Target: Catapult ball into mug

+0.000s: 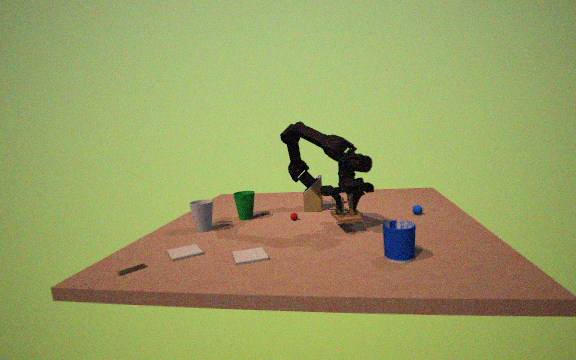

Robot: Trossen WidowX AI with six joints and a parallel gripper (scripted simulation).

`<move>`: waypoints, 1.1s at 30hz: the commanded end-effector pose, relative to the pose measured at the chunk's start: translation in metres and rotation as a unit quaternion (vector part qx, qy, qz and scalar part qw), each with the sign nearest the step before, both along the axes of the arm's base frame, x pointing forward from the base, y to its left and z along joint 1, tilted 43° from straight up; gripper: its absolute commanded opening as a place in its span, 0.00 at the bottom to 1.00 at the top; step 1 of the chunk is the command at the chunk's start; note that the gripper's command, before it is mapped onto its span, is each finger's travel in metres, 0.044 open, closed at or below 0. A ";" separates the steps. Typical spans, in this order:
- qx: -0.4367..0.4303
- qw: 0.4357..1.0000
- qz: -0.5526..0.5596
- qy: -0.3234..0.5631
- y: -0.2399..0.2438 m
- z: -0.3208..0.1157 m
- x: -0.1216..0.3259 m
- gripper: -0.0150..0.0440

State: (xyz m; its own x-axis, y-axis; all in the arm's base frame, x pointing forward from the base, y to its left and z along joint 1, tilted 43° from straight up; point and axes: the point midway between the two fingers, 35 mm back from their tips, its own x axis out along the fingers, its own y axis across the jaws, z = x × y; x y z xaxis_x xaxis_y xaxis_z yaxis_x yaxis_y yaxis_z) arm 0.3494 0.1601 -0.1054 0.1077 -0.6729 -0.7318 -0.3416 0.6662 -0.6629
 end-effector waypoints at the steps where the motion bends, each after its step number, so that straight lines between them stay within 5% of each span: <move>1: 0.000 0.998 0.049 0.038 0.012 -0.003 0.001 0.25; 33: -0.004 0.996 0.068 0.054 -0.007 -0.037 0.004 0.25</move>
